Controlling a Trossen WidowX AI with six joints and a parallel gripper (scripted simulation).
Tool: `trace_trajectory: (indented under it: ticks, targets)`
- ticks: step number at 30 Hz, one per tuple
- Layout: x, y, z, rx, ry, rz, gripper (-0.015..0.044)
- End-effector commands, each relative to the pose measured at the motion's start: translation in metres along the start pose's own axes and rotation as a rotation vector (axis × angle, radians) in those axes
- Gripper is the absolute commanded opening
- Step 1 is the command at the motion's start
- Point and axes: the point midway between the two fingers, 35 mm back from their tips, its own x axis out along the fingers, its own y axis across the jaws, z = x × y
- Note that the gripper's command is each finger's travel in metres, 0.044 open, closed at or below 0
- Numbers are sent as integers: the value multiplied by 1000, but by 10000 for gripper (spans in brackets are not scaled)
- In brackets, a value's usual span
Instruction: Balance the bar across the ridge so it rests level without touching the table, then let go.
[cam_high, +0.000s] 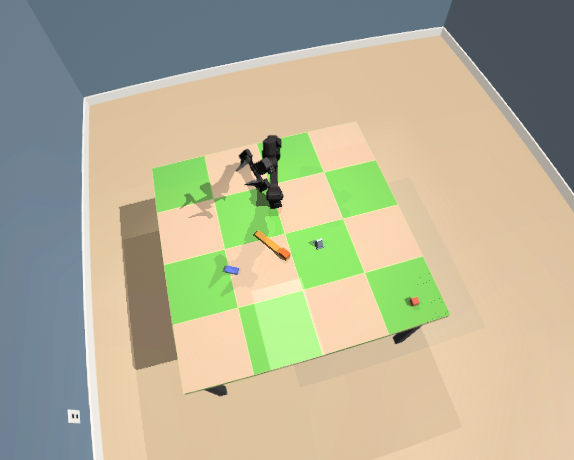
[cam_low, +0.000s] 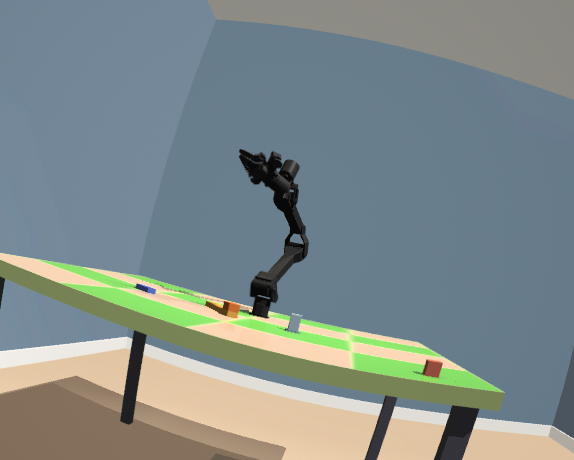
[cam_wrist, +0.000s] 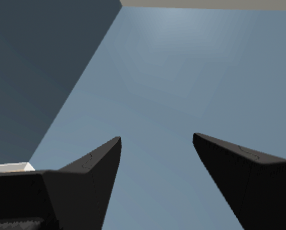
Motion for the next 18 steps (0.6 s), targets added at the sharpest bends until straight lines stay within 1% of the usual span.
trace_trajectory:
  ticks: [1, 9, 18]
  targets:
    - [7, 19, -4, 71, 22, 61, 315]
    - [17, 56, -17, 217, 97, 175, 315]
    - [23, 97, -36, 386, 220, 283, 315]
